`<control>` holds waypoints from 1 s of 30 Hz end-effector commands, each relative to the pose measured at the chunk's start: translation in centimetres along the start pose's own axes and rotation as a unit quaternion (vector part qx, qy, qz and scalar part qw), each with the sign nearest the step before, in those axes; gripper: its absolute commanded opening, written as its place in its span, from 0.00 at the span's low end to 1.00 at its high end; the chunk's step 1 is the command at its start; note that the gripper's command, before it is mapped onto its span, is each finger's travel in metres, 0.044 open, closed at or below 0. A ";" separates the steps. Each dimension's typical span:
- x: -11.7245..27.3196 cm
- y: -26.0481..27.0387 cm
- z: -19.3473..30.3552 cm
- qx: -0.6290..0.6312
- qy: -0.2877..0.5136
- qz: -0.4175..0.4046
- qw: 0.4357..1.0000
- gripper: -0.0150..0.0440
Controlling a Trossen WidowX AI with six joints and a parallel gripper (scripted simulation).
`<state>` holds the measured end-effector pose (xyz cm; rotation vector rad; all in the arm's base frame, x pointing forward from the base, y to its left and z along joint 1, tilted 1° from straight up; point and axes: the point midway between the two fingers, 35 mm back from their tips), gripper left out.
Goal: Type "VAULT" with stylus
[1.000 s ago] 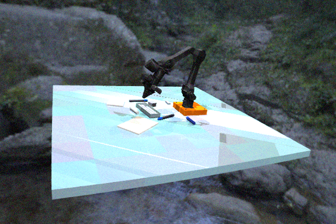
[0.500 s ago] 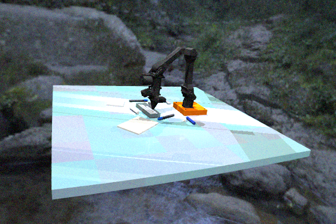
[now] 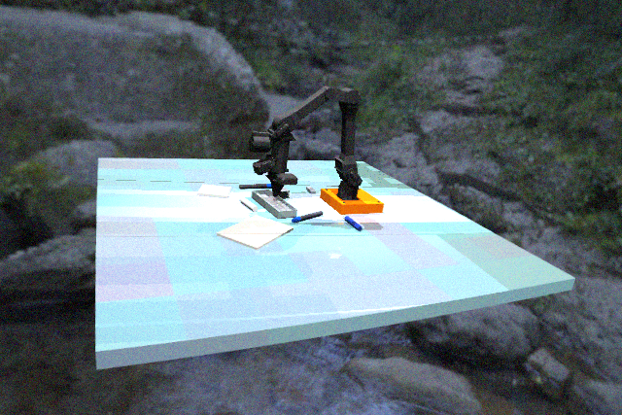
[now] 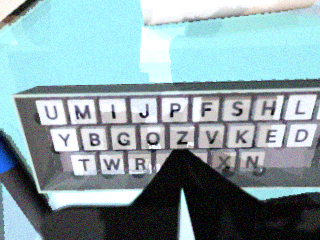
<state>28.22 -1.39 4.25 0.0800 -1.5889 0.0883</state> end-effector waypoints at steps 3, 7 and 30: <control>0.0 -0.9 0.0 0.008 0.001 0.001 1.000 0.25; 0.0 -0.9 0.0 0.008 0.001 0.001 1.000 0.25; 0.1 -7.8 -0.1 0.008 0.001 0.005 1.000 0.25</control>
Point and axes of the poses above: the point midway between the two fingers, 35 mm back from their tips, its own x axis back along the fingers, its own y axis across the jaws, z = x × y, and after that the axes turned 1 degree about -x, right-handed
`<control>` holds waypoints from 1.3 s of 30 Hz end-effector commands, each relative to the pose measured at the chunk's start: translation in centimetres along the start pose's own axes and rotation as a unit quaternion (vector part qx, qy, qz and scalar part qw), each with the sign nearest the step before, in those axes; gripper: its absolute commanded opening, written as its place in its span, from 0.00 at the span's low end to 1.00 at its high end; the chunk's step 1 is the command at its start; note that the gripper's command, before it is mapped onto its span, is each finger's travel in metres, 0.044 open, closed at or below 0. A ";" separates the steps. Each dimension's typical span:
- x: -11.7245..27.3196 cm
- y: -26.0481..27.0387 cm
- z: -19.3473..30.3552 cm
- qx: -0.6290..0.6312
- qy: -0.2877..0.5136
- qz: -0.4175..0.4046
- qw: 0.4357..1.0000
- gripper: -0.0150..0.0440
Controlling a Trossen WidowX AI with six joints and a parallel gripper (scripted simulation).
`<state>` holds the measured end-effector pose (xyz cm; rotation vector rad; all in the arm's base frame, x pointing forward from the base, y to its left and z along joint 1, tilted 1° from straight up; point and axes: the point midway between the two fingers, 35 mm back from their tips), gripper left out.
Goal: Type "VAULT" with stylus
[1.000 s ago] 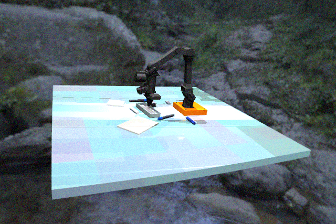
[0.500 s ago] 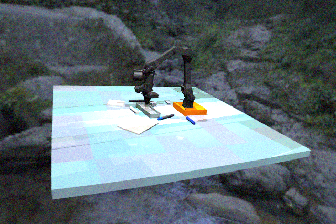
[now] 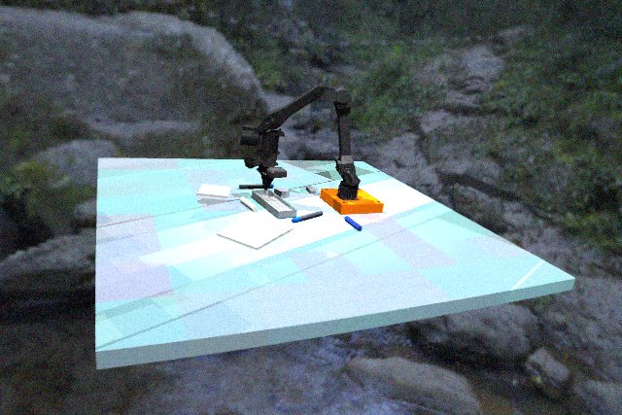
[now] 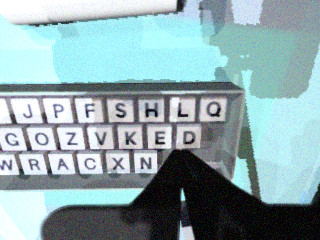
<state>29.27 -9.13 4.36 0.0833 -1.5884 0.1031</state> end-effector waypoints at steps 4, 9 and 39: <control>0.0 2.2 2.8 0.002 0.002 0.000 1.000 0.25; 0.0 2.7 3.3 0.002 0.002 0.000 1.000 0.25; 0.0 11.0 3.5 0.002 0.002 -0.004 1.000 0.25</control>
Point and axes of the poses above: the point midway between the two fingers, 35 mm back from their tips, its own x axis back along the fingers, its own y axis across the jaws, z = x × y, and after that the axes turned 1 degree about -x, right-handed
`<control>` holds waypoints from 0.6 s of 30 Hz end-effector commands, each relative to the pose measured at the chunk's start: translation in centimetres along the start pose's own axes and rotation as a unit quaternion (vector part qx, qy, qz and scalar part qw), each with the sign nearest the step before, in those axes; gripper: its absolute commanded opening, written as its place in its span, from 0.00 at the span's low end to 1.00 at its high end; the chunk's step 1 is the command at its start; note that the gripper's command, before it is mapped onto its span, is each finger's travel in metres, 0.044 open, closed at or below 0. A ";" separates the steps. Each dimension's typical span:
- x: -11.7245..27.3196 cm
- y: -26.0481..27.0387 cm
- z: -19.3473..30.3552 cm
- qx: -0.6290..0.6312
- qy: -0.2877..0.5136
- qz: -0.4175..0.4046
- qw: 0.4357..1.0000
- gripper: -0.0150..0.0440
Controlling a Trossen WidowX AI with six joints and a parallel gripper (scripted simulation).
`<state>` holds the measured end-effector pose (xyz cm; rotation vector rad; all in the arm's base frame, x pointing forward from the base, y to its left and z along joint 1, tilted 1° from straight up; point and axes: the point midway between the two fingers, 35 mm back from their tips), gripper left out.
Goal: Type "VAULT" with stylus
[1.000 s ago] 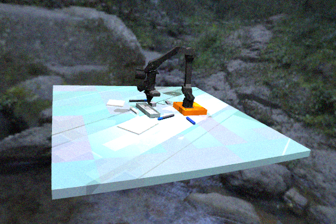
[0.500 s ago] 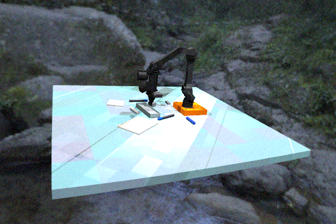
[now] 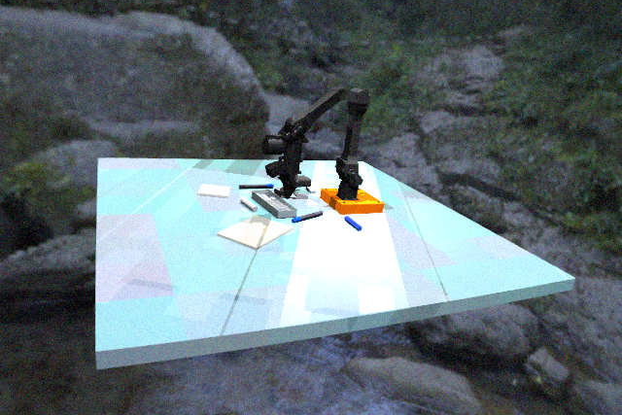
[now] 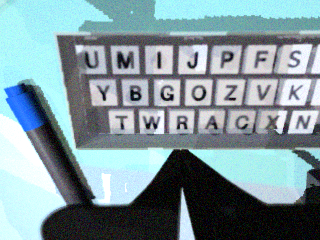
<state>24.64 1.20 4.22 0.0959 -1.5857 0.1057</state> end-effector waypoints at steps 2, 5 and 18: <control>-0.1 0.2 0.1 -0.002 0.001 -0.001 1.000 0.25; 2.1 0.2 -0.1 -0.002 0.001 -0.001 1.000 0.25; 5.3 0.1 -0.1 0.000 -0.005 0.000 1.000 0.25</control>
Point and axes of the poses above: the point midway between the two fingers, 35 mm back from their tips, its own x axis back along the fingers, its own y axis across the jaws, z = x × y, and after that the axes turned 1 degree about -x, right-handed
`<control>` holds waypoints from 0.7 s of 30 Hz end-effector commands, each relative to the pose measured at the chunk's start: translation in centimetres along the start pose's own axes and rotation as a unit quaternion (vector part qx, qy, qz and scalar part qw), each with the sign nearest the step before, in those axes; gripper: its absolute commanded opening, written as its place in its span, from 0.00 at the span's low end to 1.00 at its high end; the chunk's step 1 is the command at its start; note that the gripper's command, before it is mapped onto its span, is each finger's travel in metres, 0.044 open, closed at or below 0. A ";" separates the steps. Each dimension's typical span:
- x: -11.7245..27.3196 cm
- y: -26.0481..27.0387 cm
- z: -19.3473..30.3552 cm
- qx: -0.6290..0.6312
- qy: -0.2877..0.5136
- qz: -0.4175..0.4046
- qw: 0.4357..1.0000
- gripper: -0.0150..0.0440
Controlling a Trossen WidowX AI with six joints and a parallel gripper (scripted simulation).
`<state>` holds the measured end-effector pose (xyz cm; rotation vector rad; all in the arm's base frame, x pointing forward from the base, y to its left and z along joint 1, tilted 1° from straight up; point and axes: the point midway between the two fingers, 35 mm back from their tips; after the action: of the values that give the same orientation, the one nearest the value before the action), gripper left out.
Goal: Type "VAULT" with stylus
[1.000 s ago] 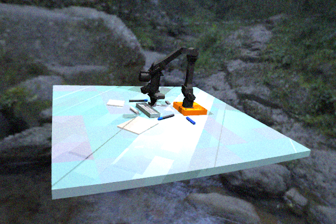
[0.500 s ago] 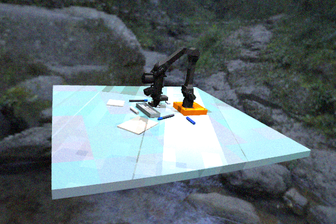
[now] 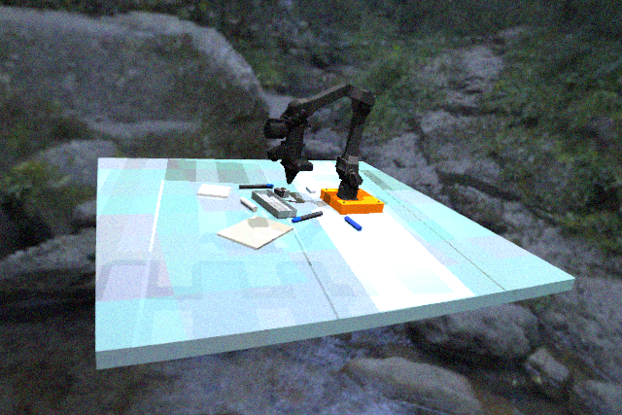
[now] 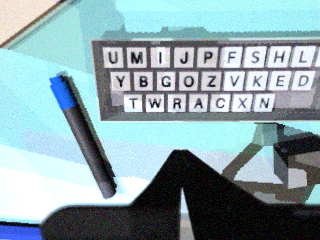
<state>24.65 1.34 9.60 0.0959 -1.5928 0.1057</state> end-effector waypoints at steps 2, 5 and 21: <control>0.0 0.0 0.0 0.000 0.000 0.000 1.000 0.30; 0.0 0.0 0.0 0.000 0.000 0.000 1.000 0.43; 0.0 0.0 0.0 0.000 0.000 0.000 1.000 0.30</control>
<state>24.65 1.35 9.58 0.0960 -1.5927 0.1056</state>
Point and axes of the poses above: the point midway between the two fingers, 35 mm back from their tips, its own x axis back along the fingers, its own y axis across the jaws, z = x × y, and after that the axes turned 1 degree about -x, right-handed
